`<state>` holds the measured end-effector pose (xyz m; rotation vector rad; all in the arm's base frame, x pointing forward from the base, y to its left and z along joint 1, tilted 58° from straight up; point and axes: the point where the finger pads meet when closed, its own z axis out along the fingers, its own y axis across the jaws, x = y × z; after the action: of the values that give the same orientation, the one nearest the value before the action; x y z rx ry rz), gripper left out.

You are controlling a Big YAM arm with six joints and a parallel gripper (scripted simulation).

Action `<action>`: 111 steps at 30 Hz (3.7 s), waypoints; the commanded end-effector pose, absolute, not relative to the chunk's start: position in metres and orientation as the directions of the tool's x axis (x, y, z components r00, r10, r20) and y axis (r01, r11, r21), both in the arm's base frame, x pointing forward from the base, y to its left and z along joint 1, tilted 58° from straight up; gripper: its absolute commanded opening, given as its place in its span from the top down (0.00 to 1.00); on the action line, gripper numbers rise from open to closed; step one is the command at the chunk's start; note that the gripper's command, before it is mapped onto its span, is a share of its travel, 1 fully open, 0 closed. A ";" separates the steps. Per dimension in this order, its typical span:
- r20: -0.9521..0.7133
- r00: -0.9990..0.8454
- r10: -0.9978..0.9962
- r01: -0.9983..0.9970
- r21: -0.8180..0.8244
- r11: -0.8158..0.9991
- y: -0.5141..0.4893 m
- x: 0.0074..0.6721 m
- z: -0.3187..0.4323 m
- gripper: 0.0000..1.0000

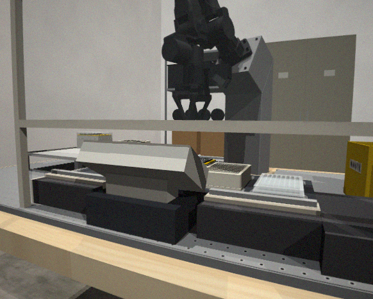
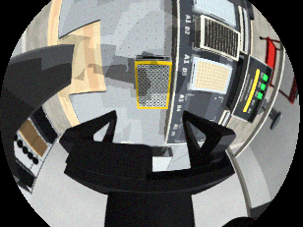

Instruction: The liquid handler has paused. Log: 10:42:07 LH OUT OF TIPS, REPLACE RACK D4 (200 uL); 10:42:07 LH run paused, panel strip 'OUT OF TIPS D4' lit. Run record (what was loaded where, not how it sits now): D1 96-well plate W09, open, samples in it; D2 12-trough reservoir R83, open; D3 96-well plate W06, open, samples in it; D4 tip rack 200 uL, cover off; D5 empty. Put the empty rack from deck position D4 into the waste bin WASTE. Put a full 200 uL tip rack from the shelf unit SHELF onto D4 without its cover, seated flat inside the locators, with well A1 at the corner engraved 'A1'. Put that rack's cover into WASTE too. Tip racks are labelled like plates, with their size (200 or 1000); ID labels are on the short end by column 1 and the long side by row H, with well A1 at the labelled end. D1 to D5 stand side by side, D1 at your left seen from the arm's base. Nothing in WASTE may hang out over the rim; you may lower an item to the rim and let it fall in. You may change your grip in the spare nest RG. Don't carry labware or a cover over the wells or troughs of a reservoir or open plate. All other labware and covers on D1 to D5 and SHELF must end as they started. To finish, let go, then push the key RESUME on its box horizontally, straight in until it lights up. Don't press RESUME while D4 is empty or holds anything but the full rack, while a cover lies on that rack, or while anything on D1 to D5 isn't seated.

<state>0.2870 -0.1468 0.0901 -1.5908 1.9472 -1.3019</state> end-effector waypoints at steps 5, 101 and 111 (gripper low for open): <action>0.306 -0.335 -0.891 -0.603 -0.796 -0.047 -0.154 0.298 0.092 0.00; 0.309 -0.339 -0.888 -0.591 -0.805 -0.054 -0.217 0.398 0.026 0.00; 0.308 -0.337 -0.890 -0.598 -0.800 -0.051 -0.217 0.397 0.022 0.00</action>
<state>0.3961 -0.2129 0.0171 -1.5870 1.9363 -1.3149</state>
